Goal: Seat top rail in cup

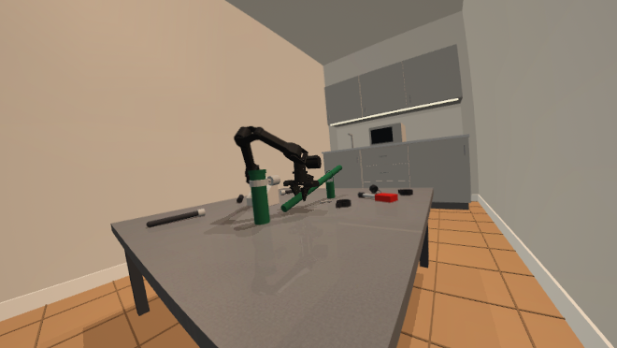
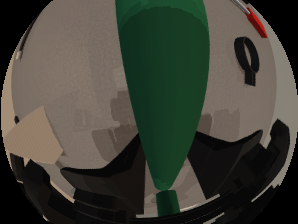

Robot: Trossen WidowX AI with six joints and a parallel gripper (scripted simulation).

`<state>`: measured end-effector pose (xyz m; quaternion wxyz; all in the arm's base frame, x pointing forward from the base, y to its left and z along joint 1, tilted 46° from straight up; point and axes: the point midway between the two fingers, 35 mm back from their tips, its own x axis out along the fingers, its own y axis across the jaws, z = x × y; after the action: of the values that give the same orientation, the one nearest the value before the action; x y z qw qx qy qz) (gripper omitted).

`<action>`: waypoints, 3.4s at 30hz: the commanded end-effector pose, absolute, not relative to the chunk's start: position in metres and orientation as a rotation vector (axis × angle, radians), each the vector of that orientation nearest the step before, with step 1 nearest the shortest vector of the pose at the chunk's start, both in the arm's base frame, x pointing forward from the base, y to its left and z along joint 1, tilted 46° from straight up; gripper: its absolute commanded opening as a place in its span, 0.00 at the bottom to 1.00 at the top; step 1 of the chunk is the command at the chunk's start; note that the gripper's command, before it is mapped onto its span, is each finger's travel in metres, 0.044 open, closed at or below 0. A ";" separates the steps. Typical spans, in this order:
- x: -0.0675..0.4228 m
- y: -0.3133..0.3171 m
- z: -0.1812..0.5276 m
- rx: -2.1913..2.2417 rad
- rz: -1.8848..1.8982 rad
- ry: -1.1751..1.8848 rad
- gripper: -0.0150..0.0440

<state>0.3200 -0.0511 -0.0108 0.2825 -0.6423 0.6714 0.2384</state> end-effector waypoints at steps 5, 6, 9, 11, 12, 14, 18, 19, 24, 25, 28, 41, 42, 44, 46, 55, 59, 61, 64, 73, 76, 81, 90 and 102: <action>0.321 -0.028 0.007 -1.769 0.579 1.863 0.25; 0.320 -0.026 0.009 -1.775 0.569 1.874 0.25; 0.320 -0.019 0.017 -1.795 0.536 1.903 0.25; 0.320 -0.014 0.023 -1.812 0.513 1.920 0.25; 0.320 -0.011 0.026 -1.820 0.501 1.928 0.25; 0.320 -0.006 0.032 -1.839 0.475 1.942 0.25; 0.320 0.004 0.044 -1.881 0.421 1.964 0.25; 0.320 0.006 0.048 -1.893 0.407 1.968 0.25; 0.321 0.013 0.056 -1.923 0.371 1.976 0.25; 0.321 0.013 0.056 -1.923 0.371 1.976 0.25; 0.321 0.013 0.056 -1.923 0.371 1.976 0.25; 0.319 0.009 0.052 -1.898 0.387 1.988 0.25; 0.319 0.009 0.052 -1.898 0.387 1.988 0.25; 0.320 0.010 0.053 -1.898 0.387 1.988 0.25; 0.320 0.011 0.053 -1.898 0.387 1.988 0.25; 0.323 0.014 0.056 -1.898 0.387 1.988 0.25; 0.324 0.015 0.057 -1.898 0.387 1.988 0.25; 0.325 0.016 0.058 -1.898 0.387 1.987 0.25; 0.324 0.017 0.058 -1.898 0.387 1.987 0.25; 0.323 0.012 0.062 -1.897 0.390 1.993 0.25; 0.322 0.008 0.065 -1.896 0.392 1.997 0.25; 0.321 0.001 0.070 -1.895 0.396 2.004 0.25; 0.320 -0.002 0.072 -1.895 0.397 2.008 0.25; 0.320 -0.002 0.072 -1.895 0.397 2.008 0.25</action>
<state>0.3192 -0.0011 0.0659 0.1794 -0.6636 0.7121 0.1427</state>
